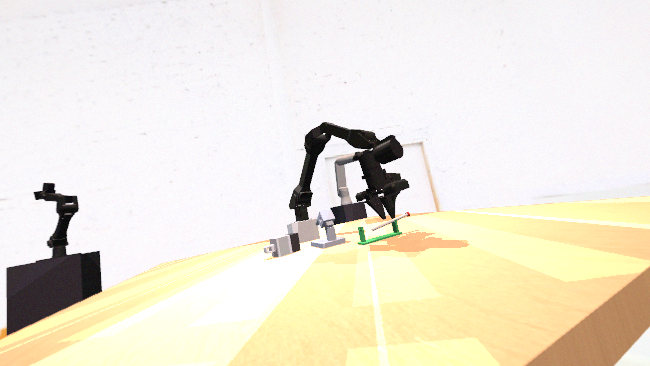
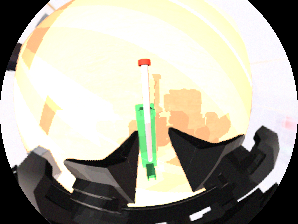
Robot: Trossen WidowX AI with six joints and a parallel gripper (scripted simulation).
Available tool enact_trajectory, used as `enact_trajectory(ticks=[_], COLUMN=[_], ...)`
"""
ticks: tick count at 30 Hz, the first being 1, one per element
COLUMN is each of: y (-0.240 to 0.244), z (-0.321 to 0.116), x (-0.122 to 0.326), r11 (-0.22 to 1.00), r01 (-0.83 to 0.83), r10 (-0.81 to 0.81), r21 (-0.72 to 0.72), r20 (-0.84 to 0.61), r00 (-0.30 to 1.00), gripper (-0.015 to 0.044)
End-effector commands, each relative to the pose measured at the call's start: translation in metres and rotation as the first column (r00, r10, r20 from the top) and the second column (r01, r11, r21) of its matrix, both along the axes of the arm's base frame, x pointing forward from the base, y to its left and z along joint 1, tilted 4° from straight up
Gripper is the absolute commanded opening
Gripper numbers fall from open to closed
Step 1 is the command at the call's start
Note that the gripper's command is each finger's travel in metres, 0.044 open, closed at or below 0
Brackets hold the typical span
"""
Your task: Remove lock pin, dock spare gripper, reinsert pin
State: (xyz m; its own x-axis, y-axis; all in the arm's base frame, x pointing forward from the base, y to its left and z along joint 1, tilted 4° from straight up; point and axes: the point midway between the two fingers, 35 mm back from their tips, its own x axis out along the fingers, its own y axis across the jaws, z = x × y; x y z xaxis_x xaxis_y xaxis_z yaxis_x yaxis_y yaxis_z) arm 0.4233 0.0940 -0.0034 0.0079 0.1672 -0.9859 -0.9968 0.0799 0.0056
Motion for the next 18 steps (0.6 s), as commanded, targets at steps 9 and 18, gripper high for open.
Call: enact_trajectory(ticks=[9,18], y=[-0.001,-0.001], z=[-0.025,-0.034], x=[-0.005,-0.006], r11=[1.0,1.0], r01=[0.001,0.001], r10=[-0.001,-0.001], r21=[-0.005,-0.005], r20=[-0.015,-0.016], r00=[1.0,1.0], gripper=[0.018,0.018])
